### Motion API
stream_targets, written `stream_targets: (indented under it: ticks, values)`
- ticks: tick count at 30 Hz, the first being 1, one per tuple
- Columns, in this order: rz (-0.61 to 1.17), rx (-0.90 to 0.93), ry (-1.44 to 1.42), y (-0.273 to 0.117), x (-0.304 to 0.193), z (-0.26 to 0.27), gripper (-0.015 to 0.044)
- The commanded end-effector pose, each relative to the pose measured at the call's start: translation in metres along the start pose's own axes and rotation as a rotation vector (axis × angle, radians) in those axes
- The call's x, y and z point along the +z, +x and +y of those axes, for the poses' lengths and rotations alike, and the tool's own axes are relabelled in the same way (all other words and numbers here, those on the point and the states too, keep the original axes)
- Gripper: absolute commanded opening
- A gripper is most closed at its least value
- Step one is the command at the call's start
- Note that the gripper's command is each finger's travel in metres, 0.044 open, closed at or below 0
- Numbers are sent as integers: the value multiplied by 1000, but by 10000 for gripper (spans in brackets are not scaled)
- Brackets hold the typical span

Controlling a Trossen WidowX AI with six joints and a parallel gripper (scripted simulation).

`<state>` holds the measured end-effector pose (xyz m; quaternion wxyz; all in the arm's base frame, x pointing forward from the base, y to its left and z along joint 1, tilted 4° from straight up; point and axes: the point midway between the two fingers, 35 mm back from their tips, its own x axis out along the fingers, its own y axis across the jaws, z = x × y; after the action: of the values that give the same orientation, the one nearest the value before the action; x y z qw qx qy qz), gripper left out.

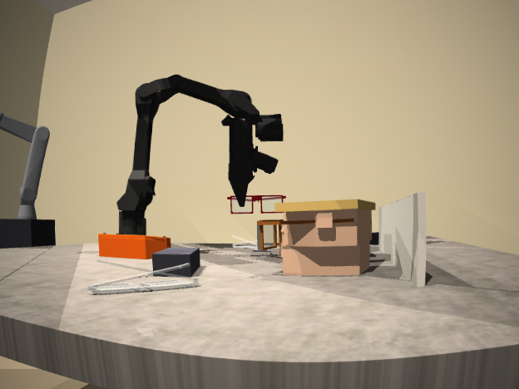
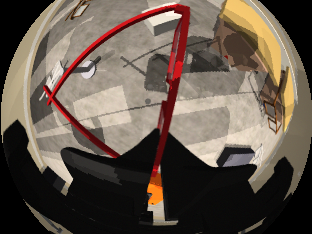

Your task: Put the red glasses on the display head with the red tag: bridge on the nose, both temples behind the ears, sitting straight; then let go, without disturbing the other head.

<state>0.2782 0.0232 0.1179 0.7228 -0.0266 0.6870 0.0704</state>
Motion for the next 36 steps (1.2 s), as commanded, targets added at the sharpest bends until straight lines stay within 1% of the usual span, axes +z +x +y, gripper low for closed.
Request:
stream_targets:
  ticks: [1,19,24,28,36]
  values:
    - [1,-1,3,0,3,20,0]
    - [-1,13,4,-2,0,108,0]
    - [0,14,4,-1,-1,111,0]
    - [-1,14,4,10,0,111,0]
    - [0,14,4,47,0,112,0]
